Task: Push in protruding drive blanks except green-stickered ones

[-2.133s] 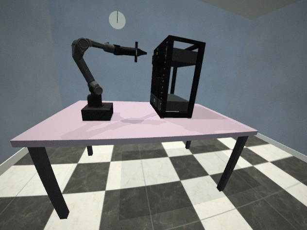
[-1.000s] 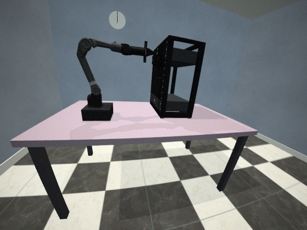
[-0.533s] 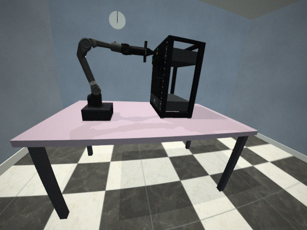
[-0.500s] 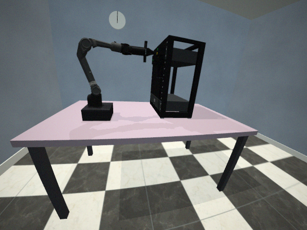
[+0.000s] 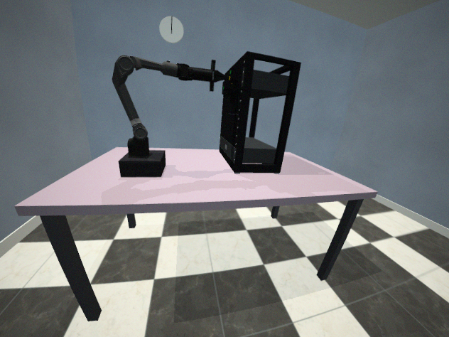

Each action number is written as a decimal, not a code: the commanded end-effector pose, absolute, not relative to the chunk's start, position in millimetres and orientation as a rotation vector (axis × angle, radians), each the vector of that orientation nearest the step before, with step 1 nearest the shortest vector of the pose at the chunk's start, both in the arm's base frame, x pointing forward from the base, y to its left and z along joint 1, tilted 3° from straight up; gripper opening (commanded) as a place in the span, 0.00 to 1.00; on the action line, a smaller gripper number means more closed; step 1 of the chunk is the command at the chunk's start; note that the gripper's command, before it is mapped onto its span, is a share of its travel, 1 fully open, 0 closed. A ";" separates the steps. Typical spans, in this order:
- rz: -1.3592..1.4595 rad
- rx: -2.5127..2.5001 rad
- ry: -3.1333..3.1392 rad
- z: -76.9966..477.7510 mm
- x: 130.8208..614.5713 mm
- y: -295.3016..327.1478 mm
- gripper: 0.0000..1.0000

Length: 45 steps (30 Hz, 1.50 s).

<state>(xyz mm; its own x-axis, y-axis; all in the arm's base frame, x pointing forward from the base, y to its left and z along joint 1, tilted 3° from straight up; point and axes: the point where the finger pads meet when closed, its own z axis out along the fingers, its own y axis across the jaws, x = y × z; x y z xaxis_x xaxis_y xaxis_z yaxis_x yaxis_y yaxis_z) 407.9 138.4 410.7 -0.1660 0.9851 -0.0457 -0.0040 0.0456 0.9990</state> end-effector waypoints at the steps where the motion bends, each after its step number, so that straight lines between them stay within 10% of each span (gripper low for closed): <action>1: 1.297 1.089 1.349 412.3 407.9 138.6 0.00; 45: 1.297 1.089 1.349 410.6 437.4 143.7 0.00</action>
<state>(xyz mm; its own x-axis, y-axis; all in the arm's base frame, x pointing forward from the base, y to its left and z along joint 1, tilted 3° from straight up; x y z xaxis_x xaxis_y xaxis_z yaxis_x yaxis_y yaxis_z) 435.4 143.1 411.3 -0.1654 0.9851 -0.0463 -0.0087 0.0455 0.9989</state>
